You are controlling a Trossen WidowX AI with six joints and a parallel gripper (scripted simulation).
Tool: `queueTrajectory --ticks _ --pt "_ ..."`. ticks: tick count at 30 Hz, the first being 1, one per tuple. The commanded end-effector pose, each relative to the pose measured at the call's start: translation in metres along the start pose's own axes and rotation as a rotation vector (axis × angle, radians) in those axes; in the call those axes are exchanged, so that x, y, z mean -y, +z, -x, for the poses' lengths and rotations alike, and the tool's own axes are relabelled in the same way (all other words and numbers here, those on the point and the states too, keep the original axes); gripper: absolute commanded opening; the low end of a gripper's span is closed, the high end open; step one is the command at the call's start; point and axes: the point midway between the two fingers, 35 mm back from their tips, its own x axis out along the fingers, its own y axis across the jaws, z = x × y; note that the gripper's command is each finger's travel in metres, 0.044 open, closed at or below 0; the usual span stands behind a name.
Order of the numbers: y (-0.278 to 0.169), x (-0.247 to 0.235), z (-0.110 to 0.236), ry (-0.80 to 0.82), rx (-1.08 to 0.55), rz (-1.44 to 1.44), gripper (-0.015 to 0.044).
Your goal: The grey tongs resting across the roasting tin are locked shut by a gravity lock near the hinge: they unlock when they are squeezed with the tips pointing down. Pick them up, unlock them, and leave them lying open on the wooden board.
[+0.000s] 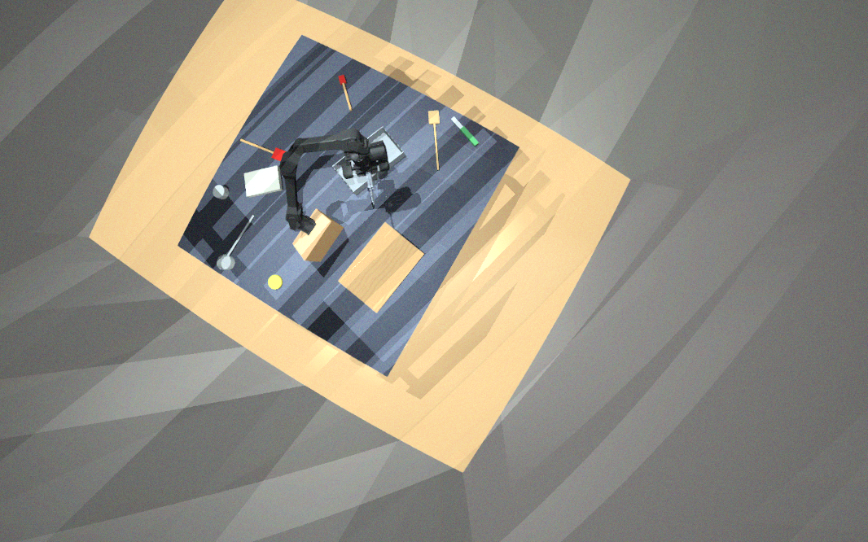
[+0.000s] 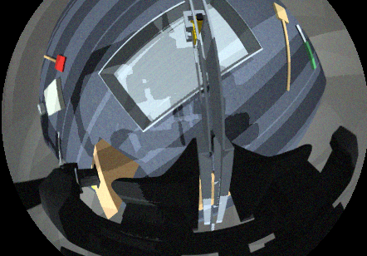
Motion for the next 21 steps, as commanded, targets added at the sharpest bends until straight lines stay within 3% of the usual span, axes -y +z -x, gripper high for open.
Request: queueTrajectory --ticks 1,16,21 --pt "-0.03 0.009 0.003 -0.01 -0.003 -0.066 -0.015" --pt "-0.162 0.02 -0.003 0.001 0.002 -0.328 -0.015" --pt "-0.171 0.018 -0.003 0.001 0.003 -0.348 -0.015"
